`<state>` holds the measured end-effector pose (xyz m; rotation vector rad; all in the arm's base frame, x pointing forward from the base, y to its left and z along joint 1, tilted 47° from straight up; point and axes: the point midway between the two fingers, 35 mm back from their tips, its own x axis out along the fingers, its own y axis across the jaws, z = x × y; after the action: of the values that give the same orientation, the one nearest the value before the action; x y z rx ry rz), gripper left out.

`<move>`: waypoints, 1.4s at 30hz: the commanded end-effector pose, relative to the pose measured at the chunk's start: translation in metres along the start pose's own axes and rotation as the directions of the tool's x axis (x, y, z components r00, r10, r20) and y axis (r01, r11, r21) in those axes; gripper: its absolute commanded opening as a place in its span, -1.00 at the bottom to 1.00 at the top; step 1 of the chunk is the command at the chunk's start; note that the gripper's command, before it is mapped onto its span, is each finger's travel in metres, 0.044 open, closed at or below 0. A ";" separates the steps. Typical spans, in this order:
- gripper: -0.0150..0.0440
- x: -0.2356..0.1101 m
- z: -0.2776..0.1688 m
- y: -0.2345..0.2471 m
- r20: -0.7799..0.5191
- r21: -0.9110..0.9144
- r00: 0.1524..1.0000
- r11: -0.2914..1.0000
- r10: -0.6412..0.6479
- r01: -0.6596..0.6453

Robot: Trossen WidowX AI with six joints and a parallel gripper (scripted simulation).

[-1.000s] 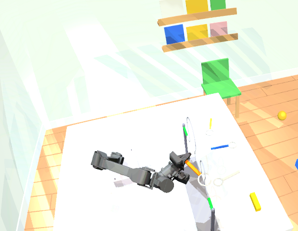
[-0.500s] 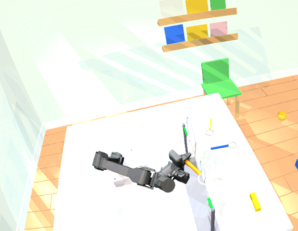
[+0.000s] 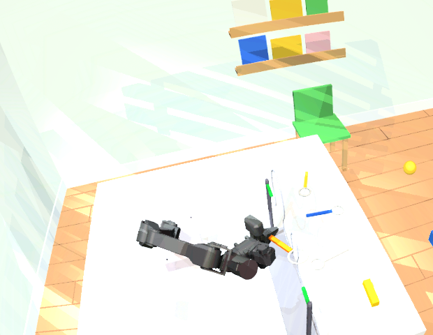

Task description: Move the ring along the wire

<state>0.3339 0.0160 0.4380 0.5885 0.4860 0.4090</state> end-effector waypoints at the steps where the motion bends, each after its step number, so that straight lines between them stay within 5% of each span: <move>1: -1.00 0.000 0.001 -0.008 0.002 -0.088 0.999 0.995 -0.052 0.052; 20: -1.00 -0.005 0.010 -0.040 0.072 -0.469 0.959 0.840 -0.273 0.274; 42: -1.00 -0.020 0.037 -0.067 0.255 -0.776 0.856 0.433 -0.449 0.458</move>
<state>0.3517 -0.0550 0.4281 -0.4084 0.3748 0.0913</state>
